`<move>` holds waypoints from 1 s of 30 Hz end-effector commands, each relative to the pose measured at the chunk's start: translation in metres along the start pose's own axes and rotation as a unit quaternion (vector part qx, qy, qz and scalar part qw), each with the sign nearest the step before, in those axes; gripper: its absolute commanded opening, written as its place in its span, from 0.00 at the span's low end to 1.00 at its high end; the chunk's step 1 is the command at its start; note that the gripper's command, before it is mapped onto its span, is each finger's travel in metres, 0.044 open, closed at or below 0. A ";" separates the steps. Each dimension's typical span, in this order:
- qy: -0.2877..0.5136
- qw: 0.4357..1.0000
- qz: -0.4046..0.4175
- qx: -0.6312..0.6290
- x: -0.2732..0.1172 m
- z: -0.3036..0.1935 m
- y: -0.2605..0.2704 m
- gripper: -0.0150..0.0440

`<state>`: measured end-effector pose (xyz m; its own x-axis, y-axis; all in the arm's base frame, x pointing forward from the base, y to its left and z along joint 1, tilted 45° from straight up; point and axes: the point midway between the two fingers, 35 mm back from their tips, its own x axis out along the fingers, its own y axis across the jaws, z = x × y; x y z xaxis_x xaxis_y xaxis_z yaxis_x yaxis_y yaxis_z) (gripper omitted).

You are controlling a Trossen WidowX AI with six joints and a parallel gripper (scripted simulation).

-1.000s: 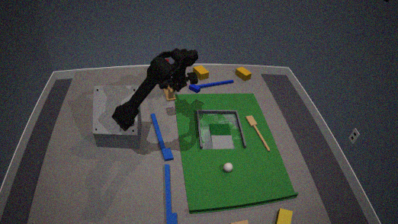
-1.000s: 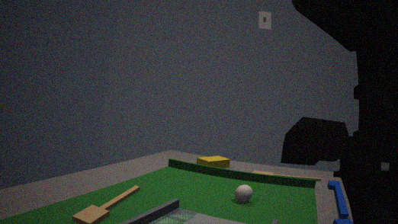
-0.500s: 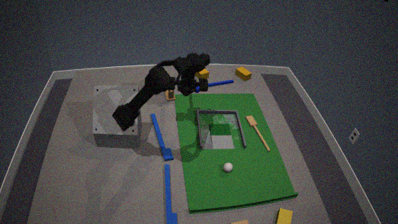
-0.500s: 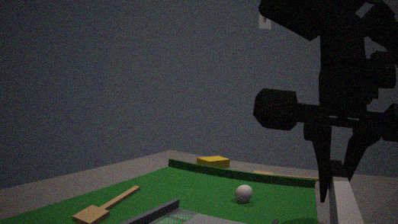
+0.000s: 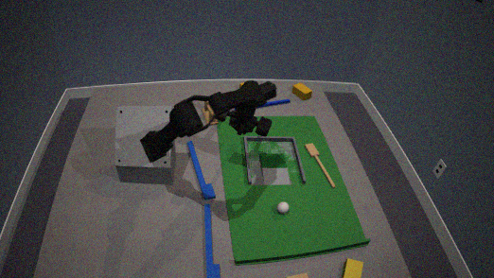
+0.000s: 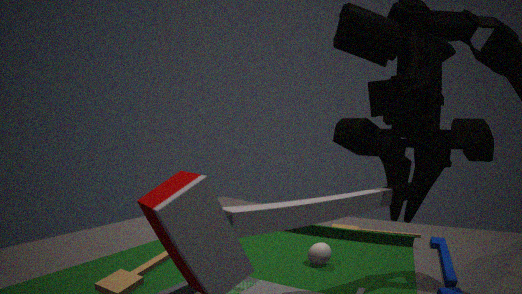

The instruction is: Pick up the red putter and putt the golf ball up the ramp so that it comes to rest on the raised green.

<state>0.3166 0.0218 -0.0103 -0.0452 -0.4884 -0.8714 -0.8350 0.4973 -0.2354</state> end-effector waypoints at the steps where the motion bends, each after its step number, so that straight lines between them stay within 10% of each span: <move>1: 0.000 0.999 -0.005 0.045 -0.007 -0.018 -0.011 0.25; 30: 0.056 0.902 -0.077 0.422 -0.054 -0.219 -0.056 0.25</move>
<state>0.2556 -0.1289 0.1345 -0.0537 -0.6304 -0.7744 -0.1847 0.7684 -0.6127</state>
